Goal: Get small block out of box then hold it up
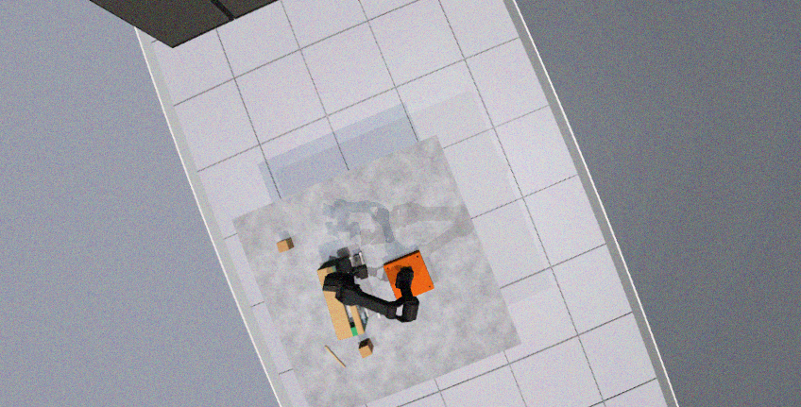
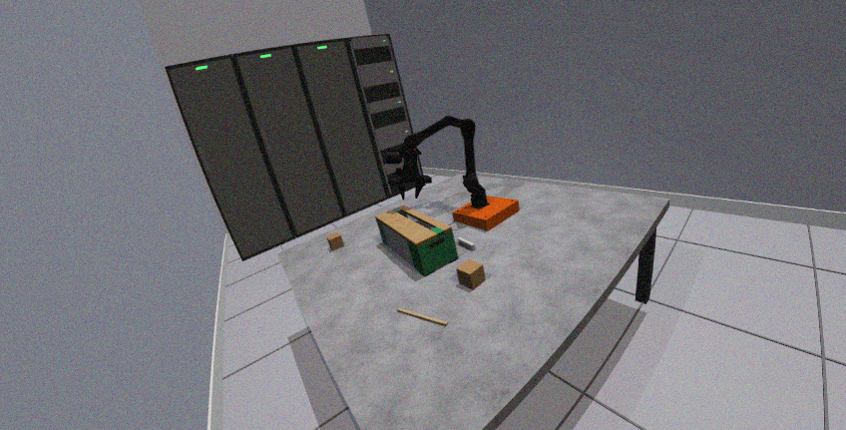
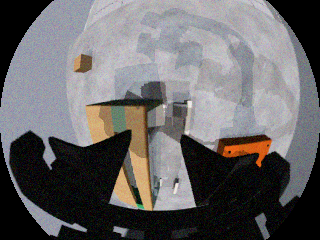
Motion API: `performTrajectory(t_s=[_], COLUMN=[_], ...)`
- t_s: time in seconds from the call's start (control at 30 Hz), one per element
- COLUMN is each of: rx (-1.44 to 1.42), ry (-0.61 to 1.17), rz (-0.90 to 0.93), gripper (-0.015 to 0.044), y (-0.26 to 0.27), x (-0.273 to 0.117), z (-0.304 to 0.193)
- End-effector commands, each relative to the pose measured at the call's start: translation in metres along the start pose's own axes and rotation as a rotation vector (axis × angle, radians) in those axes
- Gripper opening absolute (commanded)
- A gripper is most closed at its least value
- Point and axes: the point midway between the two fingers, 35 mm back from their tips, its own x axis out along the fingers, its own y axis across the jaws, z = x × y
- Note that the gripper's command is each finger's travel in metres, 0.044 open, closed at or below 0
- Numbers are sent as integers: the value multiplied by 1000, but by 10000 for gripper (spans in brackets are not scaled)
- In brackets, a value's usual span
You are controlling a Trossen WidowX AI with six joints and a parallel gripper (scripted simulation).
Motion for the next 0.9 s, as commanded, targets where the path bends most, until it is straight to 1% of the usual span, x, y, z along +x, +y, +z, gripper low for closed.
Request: performTrajectory(t_s=[0.0, 0.2, 0.27, 0.77, 0.8, 0.87], rx=[938, 1374, 1464, 1472, 1472, 1472], ry=[105, 168, 181, 182, 182, 182], rz=[64, 67, 65, 65, 65, 65], gripper=[285, 285, 285, 285, 285, 285], y=[-8, -11, -12, -12, -12, -14], x=[-5, -8, -8, -8, -6, 16], z=[8, 12, 13, 13, 13, 15])
